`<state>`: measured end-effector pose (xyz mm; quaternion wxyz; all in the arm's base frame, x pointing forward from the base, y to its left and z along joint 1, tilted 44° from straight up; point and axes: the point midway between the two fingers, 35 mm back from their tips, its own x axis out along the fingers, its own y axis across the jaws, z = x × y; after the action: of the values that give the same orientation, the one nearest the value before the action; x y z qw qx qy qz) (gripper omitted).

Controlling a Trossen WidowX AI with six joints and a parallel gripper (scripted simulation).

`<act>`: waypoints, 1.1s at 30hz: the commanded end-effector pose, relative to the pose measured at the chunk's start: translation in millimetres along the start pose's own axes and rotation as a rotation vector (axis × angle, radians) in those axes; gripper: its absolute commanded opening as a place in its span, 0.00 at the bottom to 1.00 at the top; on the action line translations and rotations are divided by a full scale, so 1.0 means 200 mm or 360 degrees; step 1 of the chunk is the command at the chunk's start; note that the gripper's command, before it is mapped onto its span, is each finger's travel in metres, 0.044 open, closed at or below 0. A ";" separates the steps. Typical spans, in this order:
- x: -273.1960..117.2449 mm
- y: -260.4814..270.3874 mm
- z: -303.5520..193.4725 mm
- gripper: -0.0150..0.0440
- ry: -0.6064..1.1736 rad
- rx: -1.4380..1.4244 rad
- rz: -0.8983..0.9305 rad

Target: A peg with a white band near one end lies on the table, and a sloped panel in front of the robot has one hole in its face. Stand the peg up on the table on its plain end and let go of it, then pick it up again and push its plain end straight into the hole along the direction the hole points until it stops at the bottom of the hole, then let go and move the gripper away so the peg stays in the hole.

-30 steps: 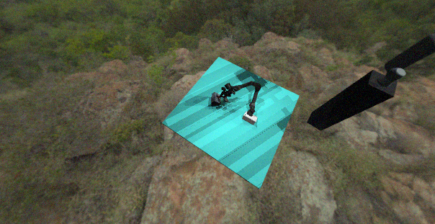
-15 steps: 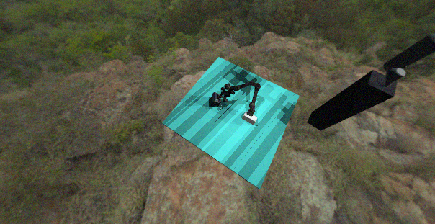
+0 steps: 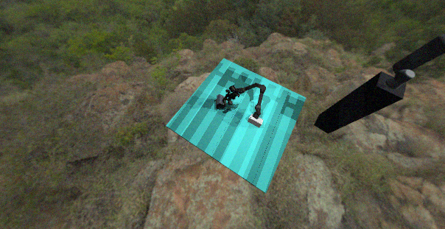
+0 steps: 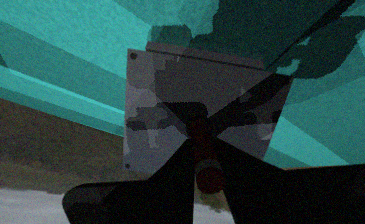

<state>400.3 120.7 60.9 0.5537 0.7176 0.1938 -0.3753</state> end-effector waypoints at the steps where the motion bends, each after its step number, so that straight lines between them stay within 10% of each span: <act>1: 0.02 -0.01 0.00 0.25 0.0002 -0.0009 -0.0010; 21: 0.02 -0.01 0.01 0.25 -0.0001 -0.0001 -0.0002; 33: 0.02 -0.01 0.01 0.79 -0.0001 -0.0001 -0.0002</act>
<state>402.2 119.2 56.2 0.5539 0.7172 0.1939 -0.3758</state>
